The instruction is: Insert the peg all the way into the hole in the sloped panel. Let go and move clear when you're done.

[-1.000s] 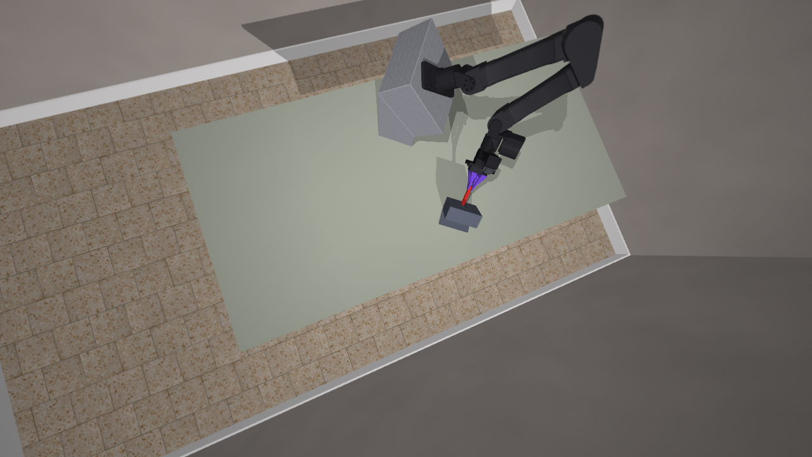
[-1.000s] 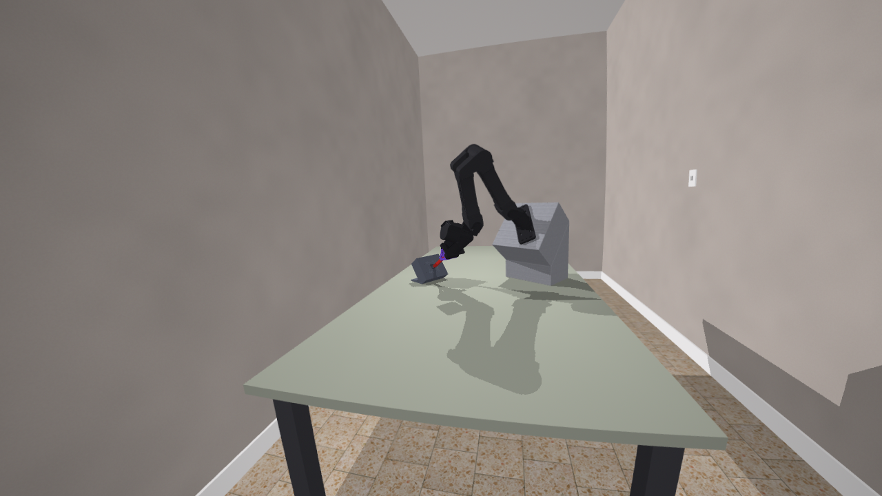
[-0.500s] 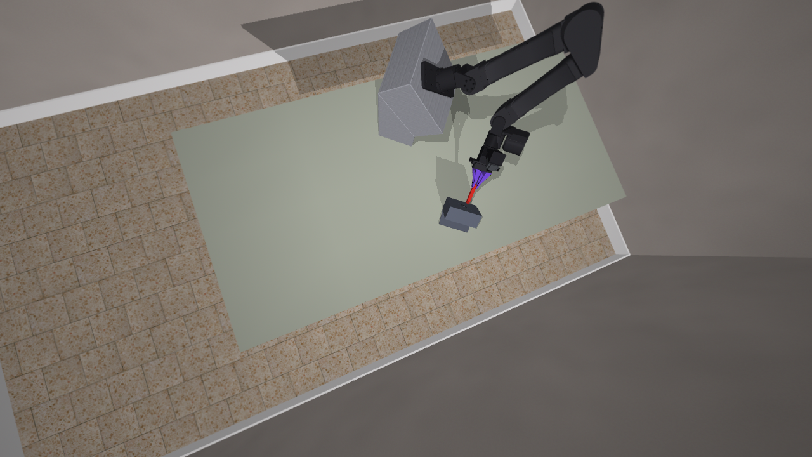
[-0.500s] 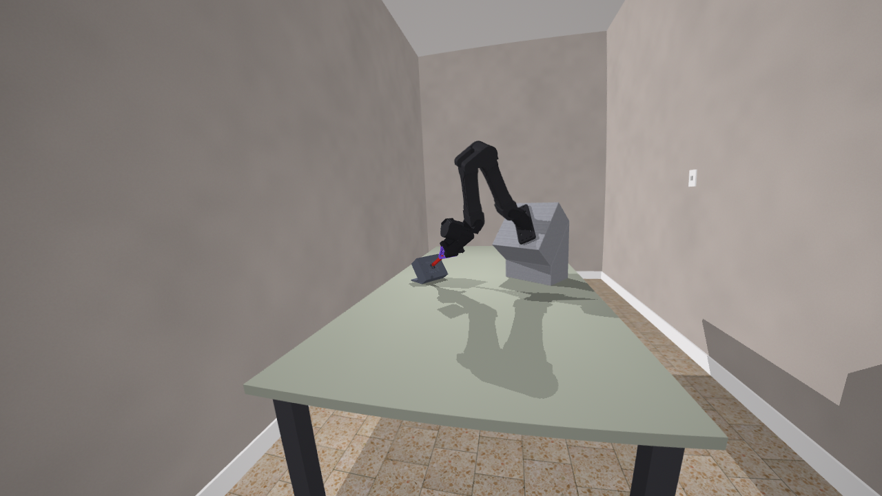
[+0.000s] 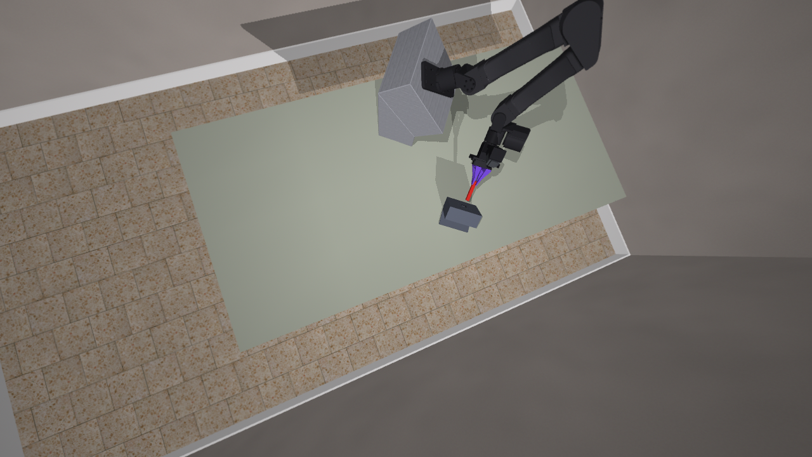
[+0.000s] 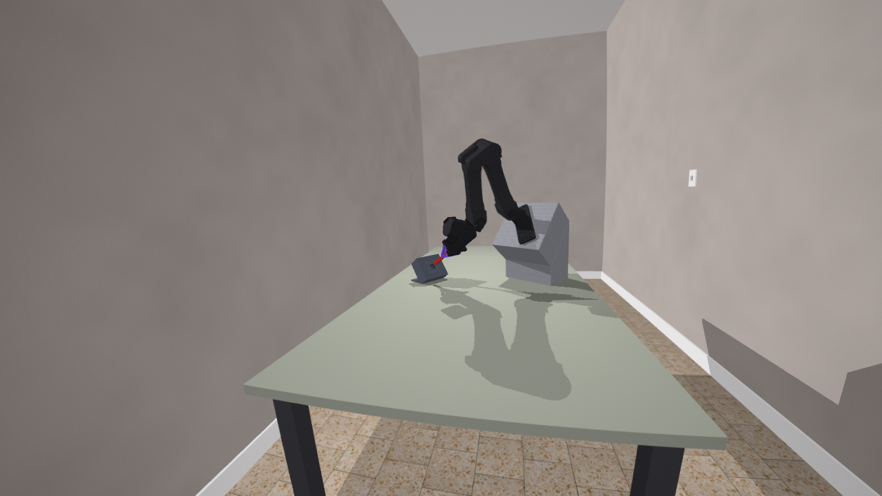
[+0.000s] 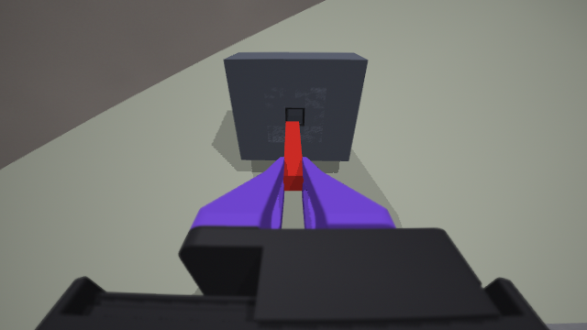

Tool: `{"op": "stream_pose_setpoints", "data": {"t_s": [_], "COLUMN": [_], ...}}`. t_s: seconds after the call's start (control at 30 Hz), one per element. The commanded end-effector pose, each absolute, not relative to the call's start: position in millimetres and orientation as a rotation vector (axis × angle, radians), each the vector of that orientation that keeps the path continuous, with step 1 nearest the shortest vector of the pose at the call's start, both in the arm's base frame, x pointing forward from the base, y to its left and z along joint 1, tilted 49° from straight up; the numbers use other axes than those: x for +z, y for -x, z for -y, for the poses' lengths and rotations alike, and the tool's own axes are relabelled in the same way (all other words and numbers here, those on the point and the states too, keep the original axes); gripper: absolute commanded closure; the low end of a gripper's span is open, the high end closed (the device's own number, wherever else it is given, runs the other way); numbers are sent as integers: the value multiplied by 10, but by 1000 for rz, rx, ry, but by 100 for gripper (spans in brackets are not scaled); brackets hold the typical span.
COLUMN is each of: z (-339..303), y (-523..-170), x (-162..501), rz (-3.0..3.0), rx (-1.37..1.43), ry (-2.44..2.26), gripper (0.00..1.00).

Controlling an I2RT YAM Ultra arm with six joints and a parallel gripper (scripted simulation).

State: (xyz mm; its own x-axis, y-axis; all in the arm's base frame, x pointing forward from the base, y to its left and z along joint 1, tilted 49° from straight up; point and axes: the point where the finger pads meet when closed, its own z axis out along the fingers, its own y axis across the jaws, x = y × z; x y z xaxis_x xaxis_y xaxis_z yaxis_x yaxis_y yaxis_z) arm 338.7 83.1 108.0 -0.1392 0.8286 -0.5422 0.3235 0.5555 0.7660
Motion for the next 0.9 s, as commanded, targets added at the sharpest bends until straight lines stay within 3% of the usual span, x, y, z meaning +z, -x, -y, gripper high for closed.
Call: {"op": "stream_pose_setpoints", "data": {"t_s": [0.0,0.87], "z": [-760,-784], "y": [-3303,-3403], "x": [1021,1069], "rz": [-1718,-1718], "rx": [550,549], "ry": [-984,-984], "gripper": [100,100]}}
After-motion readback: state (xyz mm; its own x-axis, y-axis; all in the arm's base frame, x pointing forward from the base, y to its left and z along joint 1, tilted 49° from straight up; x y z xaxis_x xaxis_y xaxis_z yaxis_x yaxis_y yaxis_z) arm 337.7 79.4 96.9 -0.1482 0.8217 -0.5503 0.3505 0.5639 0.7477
